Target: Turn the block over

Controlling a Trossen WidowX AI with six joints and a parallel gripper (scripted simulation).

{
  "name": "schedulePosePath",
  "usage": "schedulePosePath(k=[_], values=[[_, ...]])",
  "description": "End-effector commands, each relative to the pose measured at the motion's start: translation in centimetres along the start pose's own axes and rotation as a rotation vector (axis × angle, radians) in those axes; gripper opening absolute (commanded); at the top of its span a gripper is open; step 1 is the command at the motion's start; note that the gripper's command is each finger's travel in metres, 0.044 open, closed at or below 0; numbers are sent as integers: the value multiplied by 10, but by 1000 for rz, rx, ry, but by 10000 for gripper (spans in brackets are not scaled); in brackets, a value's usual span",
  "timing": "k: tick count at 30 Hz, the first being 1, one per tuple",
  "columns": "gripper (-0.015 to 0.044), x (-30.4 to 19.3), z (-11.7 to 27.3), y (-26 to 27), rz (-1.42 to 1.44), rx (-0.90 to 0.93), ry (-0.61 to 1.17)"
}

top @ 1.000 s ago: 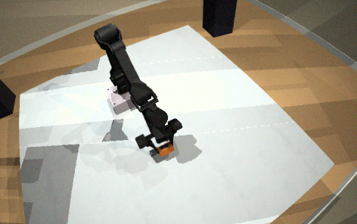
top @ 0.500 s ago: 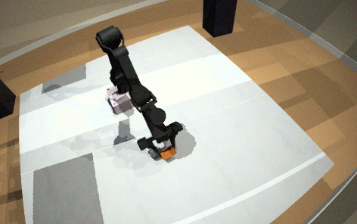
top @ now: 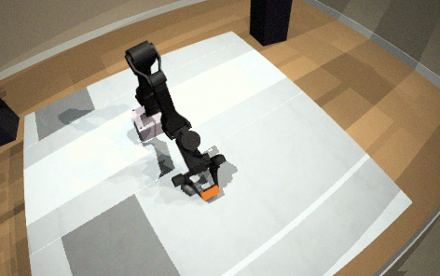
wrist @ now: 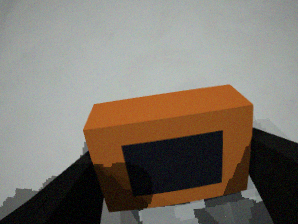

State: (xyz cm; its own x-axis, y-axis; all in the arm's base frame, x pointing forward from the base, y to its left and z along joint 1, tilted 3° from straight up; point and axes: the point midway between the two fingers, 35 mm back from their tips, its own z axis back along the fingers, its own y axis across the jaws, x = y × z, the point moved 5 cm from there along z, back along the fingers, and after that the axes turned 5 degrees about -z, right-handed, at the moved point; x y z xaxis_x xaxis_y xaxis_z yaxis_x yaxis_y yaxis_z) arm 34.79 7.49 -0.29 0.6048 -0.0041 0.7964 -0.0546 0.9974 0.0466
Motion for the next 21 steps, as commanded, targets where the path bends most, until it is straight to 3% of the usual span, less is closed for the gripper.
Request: schedulePosePath(k=[1, 21], values=[[0, -14, 0, -2, 7, -1, -33], [0, -29, 17, -6, 3, 15, -250]])
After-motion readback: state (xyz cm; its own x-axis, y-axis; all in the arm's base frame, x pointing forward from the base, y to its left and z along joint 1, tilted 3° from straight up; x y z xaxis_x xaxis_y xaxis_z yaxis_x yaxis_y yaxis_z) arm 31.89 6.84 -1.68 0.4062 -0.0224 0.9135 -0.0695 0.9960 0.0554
